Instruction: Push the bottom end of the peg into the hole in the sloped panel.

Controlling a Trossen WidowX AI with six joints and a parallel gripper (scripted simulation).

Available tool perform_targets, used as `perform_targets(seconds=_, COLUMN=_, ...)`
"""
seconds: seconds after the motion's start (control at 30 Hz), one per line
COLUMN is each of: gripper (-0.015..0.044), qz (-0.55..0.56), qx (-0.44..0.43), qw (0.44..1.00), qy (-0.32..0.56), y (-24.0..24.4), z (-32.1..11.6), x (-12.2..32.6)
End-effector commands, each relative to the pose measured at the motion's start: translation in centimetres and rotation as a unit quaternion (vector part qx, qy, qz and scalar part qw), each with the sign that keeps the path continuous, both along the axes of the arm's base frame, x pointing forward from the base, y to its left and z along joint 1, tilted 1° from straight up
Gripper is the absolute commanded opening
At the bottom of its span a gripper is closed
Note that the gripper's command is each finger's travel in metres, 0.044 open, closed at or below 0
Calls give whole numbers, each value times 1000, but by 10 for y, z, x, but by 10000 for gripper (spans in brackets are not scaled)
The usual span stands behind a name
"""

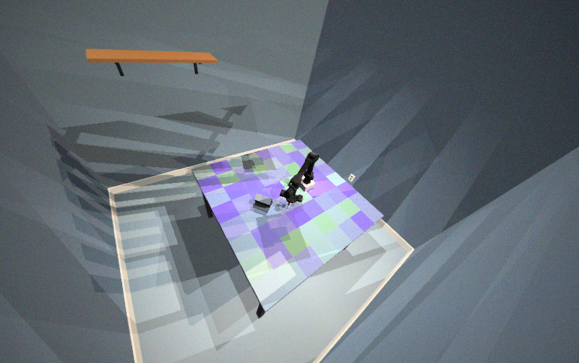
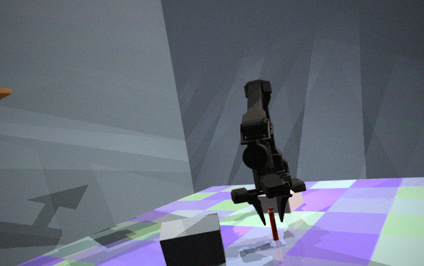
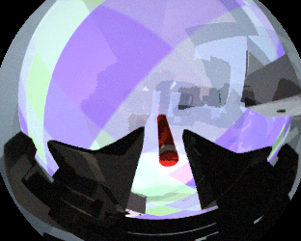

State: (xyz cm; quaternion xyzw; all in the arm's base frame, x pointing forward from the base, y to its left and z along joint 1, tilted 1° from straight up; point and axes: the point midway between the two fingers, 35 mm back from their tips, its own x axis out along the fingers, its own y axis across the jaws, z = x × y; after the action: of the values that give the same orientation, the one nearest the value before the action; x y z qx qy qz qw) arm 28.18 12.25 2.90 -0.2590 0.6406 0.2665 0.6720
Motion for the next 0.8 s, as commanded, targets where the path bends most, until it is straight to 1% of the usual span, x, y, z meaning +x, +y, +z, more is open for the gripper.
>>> perform_targets(seconds=0.0, gripper=99, qz=0, qx=0, qw=1000, qy=0, y=0, z=0, x=0)
perform_targets(seconds=0.07, gripper=46, qz=0, qx=0, qw=1000, qy=0, y=0, z=0, x=0)
perform_targets(seconds=0.3, gripper=0, qz=0, qx=0, qw=1000, qy=0, y=0, z=0, x=0)
perform_targets(seconds=0.47, gripper=0, qz=0, qx=0, qw=1000, qy=0, y=0, z=8, x=1)
perform_targets(seconds=0.77, gripper=0, qz=-2, qx=0, qw=1000, qy=-1, y=0, z=48, x=0)
